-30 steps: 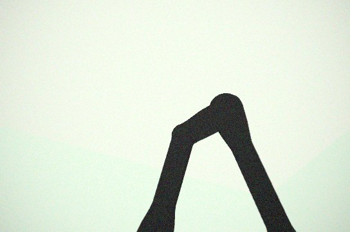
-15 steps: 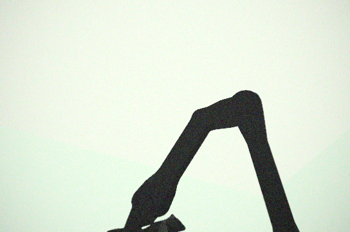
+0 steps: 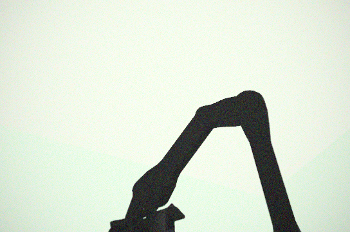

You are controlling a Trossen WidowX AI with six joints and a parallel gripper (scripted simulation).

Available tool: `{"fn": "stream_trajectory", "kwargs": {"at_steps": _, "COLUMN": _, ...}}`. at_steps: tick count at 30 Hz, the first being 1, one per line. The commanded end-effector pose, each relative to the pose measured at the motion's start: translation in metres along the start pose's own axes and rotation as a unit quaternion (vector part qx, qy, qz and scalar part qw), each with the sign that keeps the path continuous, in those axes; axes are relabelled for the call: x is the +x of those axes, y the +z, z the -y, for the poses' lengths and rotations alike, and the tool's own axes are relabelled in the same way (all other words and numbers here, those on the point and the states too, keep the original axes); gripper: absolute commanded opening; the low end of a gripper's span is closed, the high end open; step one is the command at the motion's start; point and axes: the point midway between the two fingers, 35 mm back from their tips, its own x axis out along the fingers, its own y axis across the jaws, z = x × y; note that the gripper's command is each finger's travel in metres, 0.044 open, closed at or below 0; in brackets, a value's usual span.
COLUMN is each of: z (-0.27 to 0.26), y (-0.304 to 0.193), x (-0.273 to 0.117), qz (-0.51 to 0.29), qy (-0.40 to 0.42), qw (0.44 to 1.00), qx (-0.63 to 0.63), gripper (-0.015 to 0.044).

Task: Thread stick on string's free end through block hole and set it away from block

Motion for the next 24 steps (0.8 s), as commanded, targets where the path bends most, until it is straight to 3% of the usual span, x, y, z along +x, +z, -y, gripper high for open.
{"fn": "stream_trajectory", "kwargs": {"at_steps": 1, "z": 0.0011, "y": 0.0011, "x": -0.0063, "qz": -0.001, "qy": -0.004, "qw": 1.0, "qx": -0.004, "gripper": 0.044}}
{"fn": "stream_trajectory", "kwargs": {"at_steps": 24, "z": -0.0001, "y": 0.0004, "x": -0.0022, "qz": 0.0, "qy": -0.001, "qw": 1.0, "qx": -0.001, "gripper": 0.044}}
